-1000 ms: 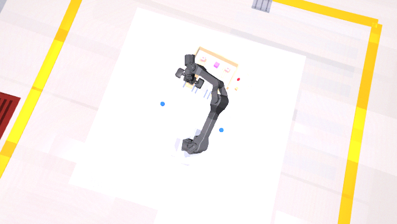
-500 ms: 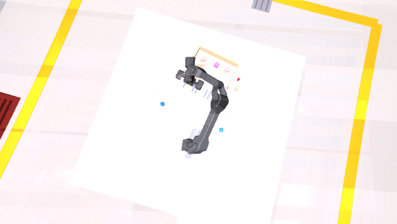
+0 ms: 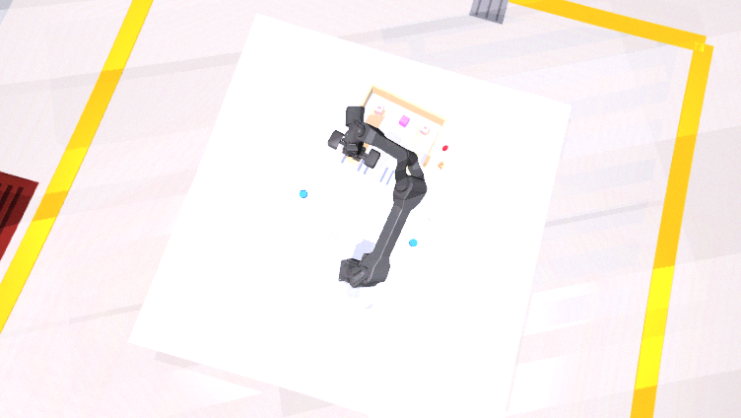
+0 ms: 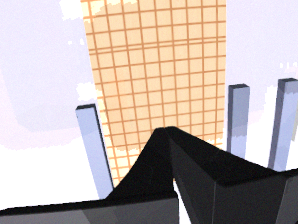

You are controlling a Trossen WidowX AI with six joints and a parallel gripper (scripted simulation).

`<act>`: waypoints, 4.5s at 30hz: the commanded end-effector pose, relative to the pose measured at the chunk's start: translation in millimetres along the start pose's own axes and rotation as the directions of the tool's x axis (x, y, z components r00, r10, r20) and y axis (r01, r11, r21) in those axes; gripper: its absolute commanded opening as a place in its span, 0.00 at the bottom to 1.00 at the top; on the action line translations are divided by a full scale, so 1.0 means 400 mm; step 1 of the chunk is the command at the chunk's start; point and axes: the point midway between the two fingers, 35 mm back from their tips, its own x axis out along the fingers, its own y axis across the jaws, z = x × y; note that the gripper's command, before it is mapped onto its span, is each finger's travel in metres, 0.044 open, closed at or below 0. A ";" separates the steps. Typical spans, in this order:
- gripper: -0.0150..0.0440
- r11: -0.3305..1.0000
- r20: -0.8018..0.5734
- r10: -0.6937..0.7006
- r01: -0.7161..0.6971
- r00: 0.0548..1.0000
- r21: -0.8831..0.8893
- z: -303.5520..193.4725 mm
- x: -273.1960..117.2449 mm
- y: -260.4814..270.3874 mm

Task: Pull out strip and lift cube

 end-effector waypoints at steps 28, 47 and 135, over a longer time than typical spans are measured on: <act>0.25 1.000 0.001 -0.003 0.004 1.000 -0.005 0.000 0.008 -0.001; 0.25 1.000 0.000 -0.003 0.003 1.000 -0.006 -0.060 0.010 0.001; 0.25 1.000 -0.004 -0.002 0.002 1.000 -0.009 -0.395 0.015 -0.006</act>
